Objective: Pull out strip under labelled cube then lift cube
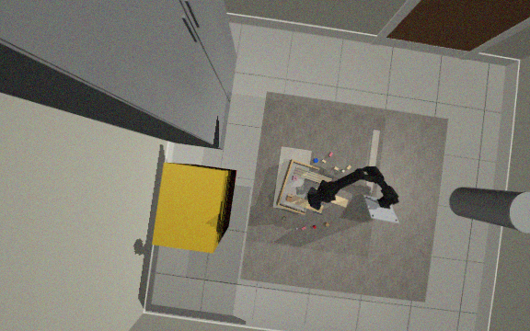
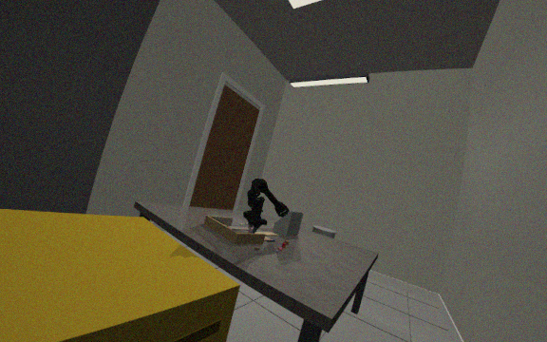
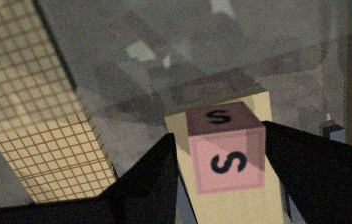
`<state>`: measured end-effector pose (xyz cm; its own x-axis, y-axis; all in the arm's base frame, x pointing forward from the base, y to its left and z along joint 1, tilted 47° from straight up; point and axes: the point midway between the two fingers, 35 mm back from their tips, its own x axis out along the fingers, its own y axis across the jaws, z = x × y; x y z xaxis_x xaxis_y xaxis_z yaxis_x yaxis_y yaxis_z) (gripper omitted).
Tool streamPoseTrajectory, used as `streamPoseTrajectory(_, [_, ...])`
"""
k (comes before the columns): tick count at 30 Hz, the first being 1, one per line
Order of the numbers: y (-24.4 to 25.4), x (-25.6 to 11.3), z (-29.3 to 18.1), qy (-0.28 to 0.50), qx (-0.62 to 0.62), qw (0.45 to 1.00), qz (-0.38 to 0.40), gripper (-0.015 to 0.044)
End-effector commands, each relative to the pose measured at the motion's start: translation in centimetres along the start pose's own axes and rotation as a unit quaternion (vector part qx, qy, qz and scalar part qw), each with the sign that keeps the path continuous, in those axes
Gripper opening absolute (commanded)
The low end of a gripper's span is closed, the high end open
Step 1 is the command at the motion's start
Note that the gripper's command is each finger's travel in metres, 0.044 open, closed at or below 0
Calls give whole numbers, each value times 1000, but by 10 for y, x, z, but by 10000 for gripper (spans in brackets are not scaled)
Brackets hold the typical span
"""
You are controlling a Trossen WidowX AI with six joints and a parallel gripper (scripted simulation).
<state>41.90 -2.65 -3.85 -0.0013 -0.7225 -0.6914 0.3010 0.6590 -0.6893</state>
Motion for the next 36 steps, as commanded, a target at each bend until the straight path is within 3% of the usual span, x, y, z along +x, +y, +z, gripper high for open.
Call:
streamPoseTrajectory(1, [0,0,0,0,0,1000,0,165])
streamPoseTrajectory(9, [0,0,0,0,0,1000,0,111])
streamPoseTrajectory(14, [-1,-5,-6,0,0,1000,0,0])
streamPoseTrajectory(26, [-17,-41,-54,3,-4,1000,-2,0])
streamPoseTrajectory(36, [-24,-43,-78,3,-4,1000,-2,0])
